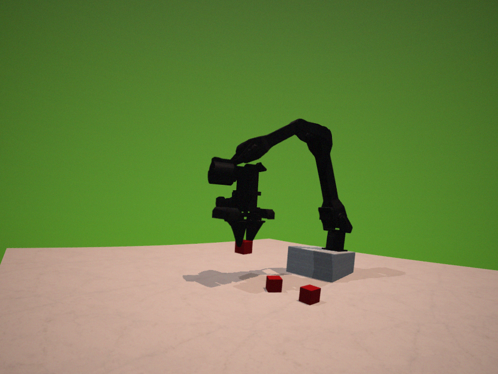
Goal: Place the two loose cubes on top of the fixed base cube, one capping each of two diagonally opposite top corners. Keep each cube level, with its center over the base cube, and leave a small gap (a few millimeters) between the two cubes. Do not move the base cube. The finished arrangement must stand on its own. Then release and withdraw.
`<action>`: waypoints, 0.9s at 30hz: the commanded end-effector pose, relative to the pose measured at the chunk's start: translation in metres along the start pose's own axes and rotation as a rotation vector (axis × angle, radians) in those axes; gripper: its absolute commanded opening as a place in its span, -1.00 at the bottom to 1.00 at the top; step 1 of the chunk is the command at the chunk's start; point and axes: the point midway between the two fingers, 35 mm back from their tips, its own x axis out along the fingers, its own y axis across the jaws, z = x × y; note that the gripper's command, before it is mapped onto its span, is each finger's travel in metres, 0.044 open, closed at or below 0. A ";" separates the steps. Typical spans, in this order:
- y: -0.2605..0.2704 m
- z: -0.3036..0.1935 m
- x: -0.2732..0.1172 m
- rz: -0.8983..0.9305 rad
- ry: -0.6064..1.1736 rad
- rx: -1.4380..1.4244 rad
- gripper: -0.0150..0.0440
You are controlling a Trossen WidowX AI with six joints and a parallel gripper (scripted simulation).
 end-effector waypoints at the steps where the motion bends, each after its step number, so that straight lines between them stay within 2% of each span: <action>1: 0.002 0.001 -0.011 0.016 -0.008 0.004 -0.14; 19: -0.002 -0.001 -0.031 0.005 -0.005 0.001 -0.14; 27: 0.008 -0.023 -0.027 0.007 -0.004 -0.230 -0.14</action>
